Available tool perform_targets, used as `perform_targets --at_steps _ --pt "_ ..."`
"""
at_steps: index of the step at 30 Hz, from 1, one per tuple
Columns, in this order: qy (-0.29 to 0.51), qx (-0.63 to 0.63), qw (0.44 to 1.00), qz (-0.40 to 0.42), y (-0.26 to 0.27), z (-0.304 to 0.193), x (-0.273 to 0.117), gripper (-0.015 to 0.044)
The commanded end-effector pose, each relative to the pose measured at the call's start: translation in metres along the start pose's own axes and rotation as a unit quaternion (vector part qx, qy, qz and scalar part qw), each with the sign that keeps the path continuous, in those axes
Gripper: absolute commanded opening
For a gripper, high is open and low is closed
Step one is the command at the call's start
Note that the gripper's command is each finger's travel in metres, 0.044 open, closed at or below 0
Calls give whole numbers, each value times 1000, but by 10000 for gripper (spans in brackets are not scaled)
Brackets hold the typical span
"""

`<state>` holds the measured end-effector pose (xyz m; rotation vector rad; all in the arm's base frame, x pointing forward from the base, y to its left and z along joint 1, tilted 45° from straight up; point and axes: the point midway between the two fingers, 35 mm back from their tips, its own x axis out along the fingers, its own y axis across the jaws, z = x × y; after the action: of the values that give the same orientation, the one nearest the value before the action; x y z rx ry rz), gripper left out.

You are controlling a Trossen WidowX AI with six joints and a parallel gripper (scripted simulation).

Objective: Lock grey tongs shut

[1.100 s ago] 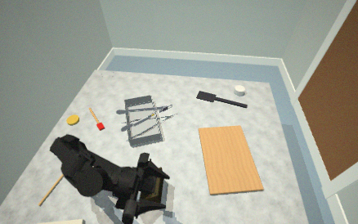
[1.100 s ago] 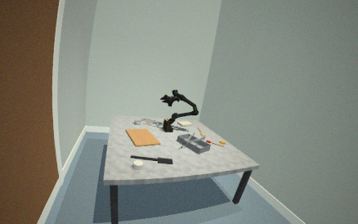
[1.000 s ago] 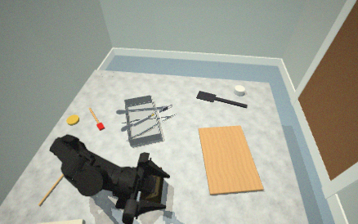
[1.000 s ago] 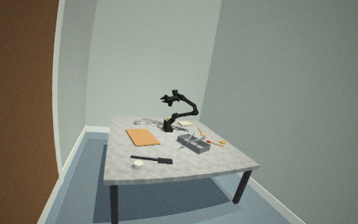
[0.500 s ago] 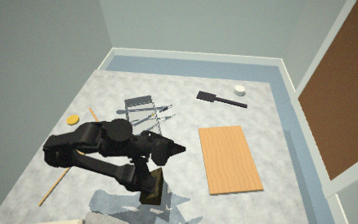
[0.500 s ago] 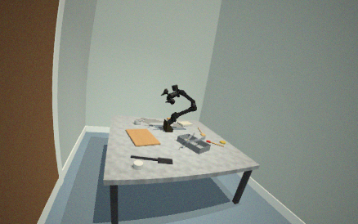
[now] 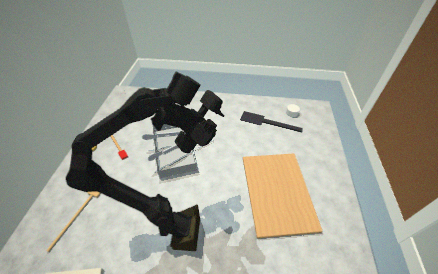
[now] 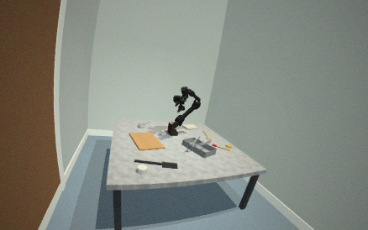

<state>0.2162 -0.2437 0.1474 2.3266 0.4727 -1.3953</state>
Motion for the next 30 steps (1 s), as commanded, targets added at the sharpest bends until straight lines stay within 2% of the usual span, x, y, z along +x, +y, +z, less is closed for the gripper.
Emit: perform_targets --at_steps 1,7,13,19,30 --pt "35 -133 988 -66 -5 -51 30 440" --pt "93 -304 937 -142 -25 -123 67 440" --pt "173 -457 844 -221 -68 -197 103 440" --pt "257 -571 723 -290 -132 -258 134 440" --pt "260 -574 719 -292 -139 -265 130 440"
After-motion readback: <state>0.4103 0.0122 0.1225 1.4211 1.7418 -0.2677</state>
